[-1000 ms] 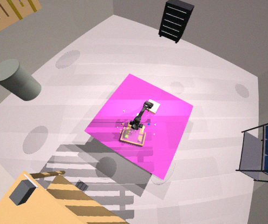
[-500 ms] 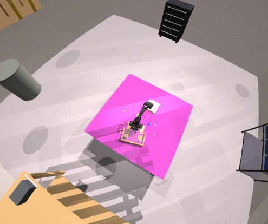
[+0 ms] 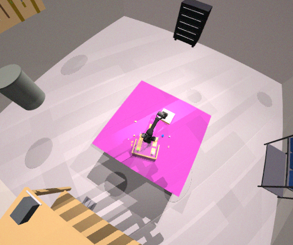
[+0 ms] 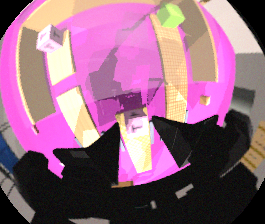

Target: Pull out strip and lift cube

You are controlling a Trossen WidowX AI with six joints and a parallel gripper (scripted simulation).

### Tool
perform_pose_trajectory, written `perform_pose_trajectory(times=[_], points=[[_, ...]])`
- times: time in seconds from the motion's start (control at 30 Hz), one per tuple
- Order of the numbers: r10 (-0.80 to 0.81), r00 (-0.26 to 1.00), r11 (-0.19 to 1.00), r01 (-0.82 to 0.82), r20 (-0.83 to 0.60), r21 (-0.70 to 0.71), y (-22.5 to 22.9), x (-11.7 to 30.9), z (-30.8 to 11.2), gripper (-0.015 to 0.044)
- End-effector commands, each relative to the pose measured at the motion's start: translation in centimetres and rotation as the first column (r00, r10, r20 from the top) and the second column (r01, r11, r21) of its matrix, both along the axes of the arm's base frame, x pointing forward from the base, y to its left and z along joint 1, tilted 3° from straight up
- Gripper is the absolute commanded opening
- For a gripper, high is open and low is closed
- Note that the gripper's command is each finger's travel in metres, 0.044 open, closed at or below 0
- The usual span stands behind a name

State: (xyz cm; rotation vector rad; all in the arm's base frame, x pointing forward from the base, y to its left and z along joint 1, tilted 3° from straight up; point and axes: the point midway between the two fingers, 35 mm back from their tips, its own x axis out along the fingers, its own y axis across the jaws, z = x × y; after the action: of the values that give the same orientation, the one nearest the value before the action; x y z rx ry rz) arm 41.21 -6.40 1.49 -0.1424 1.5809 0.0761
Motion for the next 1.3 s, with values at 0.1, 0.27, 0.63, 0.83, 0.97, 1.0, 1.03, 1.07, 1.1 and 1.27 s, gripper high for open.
perform_pose_trajectory(times=[0.1,0.27,0.63,0.83,0.97,1.0,1.03,1.07,1.1,1.27], points=[[-0.001,1.0,1.0,0.001,-0.006,0.003,0.0,-0.2,-1.0,0.025],[-0.001,1.0,1.0,0.001,-0.004,0.001,0.0,-0.1,-0.8,0.0171],[-0.001,1.0,1.0,0.001,-0.004,0.001,0.0,-0.1,-0.8,0.0039],[-0.001,1.0,1.0,0.001,-0.005,0.001,0.3,-1.6,0.6,0.0],[-0.001,1.0,1.0,0.001,-0.007,0.002,0.6,-3.1,1.7,0.0],[-0.001,1.0,1.0,0.001,-0.007,0.002,0.6,-3.5,1.9,0.0],[-0.001,1.0,1.0,0.001,-0.008,0.003,0.7,-3.8,2.2,0.0],[-0.001,1.0,1.0,0.001,-0.008,0.003,0.8,-4.2,2.4,0.0],[-0.001,1.0,1.0,0.001,-0.009,0.003,0.8,-4.6,2.7,0.0],[-0.001,1.0,1.0,0.001,-0.01,0.004,1.1,-6.0,3.4,0.0]])
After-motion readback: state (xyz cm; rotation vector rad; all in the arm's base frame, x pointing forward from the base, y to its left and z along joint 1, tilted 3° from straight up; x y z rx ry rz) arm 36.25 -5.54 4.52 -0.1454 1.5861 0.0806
